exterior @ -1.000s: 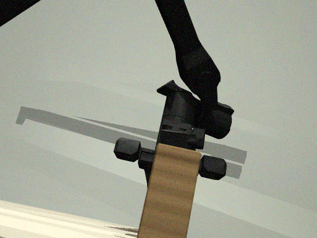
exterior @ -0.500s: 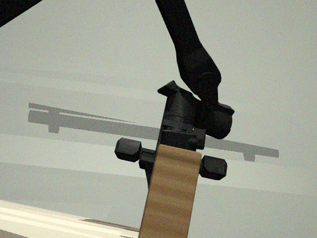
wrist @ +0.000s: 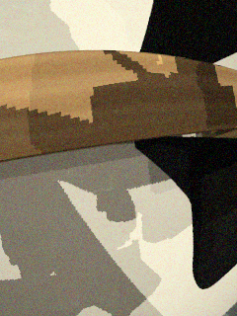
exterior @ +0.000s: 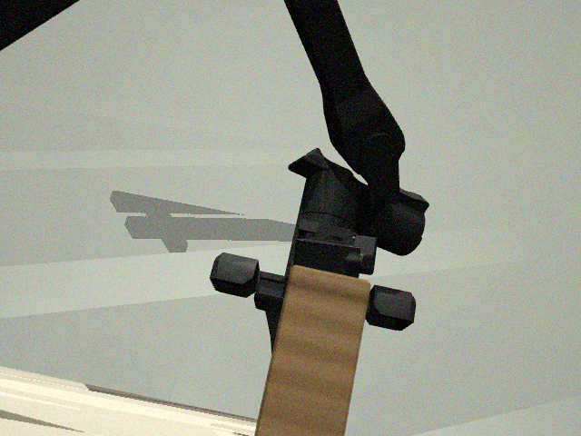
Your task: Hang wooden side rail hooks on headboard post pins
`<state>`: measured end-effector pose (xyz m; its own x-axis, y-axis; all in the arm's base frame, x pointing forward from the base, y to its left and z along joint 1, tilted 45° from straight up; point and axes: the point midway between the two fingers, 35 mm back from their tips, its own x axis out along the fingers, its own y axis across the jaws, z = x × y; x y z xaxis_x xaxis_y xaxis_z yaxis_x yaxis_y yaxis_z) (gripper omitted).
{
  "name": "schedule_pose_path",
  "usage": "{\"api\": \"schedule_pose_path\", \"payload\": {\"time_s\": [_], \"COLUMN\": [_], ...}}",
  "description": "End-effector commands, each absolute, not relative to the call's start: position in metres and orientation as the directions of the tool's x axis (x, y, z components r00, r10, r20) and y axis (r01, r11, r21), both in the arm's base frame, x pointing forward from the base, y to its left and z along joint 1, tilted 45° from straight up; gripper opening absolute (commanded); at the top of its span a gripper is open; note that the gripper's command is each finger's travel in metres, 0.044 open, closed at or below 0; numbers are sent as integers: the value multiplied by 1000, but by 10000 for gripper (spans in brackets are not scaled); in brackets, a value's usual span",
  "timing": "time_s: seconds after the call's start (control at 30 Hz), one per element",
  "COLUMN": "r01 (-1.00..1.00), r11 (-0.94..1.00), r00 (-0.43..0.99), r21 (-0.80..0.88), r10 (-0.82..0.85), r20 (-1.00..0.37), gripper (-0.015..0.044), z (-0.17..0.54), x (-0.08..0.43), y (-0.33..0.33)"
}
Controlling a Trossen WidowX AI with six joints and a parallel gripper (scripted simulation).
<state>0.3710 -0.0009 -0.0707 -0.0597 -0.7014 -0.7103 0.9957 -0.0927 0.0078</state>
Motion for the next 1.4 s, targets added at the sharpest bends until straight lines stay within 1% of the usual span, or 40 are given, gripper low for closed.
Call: {"api": "schedule_pose_path", "payload": {"time_s": [0.0,1.37], "r01": [997,997], "r11": [-80,-80], "r00": [-42,-42], "r21": [20,20], "r10": [-698,-698], "r20": [-715,-715], "gripper": [0,0], "z": [-70,-74], "x": [374,372], "y": [6,8]}}
